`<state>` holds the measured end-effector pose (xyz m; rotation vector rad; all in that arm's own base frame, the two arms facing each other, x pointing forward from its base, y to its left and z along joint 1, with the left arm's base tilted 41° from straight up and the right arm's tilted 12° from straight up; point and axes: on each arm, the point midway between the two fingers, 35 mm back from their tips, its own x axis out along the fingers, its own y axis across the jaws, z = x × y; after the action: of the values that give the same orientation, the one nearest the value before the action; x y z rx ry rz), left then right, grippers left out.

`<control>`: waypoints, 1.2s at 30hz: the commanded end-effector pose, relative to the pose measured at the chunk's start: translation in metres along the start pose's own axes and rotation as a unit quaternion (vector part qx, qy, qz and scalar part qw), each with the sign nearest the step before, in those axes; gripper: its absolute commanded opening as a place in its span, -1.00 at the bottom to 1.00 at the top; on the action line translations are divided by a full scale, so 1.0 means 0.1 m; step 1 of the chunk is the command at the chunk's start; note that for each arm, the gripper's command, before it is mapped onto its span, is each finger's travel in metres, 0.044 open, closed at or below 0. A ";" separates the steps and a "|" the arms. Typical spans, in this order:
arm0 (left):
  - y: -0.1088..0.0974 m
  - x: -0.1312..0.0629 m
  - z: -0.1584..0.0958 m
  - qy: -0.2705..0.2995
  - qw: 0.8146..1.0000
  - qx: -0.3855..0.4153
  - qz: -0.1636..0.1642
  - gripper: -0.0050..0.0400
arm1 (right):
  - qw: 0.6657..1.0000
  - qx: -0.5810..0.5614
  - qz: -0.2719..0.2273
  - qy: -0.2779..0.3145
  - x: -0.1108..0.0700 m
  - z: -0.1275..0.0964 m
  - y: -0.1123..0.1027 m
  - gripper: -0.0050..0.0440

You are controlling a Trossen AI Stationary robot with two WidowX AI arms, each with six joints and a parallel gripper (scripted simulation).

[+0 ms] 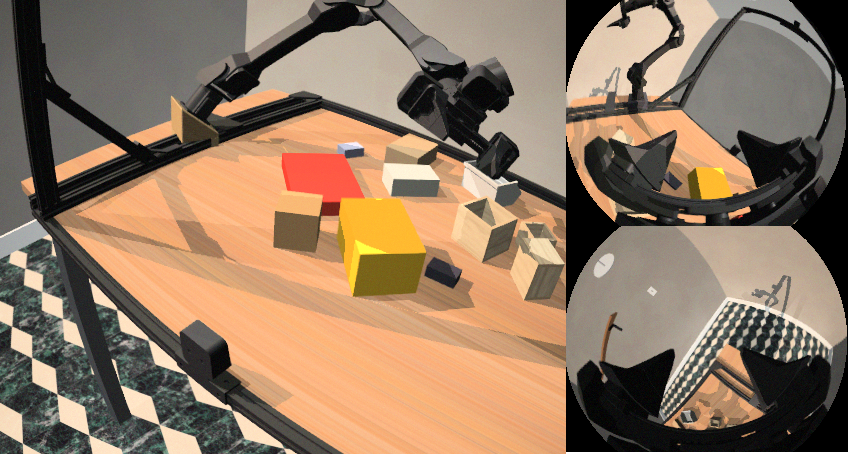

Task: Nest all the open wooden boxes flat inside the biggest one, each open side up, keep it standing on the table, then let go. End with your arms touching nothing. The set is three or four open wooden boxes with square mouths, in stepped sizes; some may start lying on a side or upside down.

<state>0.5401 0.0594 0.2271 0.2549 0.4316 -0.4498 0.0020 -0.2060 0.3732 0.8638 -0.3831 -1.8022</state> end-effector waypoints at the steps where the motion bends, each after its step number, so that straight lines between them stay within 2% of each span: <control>1: 0.00 0.00 0.00 0.000 1.000 0.000 0.000 1.00 | 1.000 0.000 0.000 0.000 0.00 0.00 0.00 0.84; 18: -0.02 0.01 -0.01 0.005 1.000 -0.005 0.000 1.00 | 1.000 -0.004 0.005 0.003 0.01 -0.02 0.02 0.84; 21: -0.30 0.05 -0.20 0.077 0.995 -0.067 0.005 1.00 | 0.994 -0.059 0.077 0.046 0.06 -0.31 0.31 0.84; 25: -0.79 -0.01 -0.54 0.206 0.967 -0.147 0.030 1.00 | 0.960 -0.151 0.209 0.108 -0.02 -0.88 0.76 0.84; 28: -1.13 -0.17 -0.80 0.300 0.934 -0.182 0.064 1.00 | 0.915 -0.212 0.311 0.142 -0.21 -1.32 1.02 0.84; 32: -1.49 -0.52 -1.09 0.410 0.883 -0.193 0.126 1.00 | 0.835 -0.278 0.443 0.169 -0.63 -1.87 1.25 0.84; 34: -1.49 -0.52 -1.09 0.410 0.883 -0.193 0.126 1.00 | 0.835 -0.278 0.443 0.169 -0.63 -1.87 1.25 0.84; 36: -1.64 -0.74 -1.20 0.458 0.854 -0.185 0.163 1.00 | 0.787 -0.303 0.508 0.175 -0.89 -2.12 1.30 0.84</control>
<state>0.3891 -0.0193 0.1338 0.1116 1.2960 0.0445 0.2342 -0.1681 0.3539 0.4267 -0.0140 -0.7608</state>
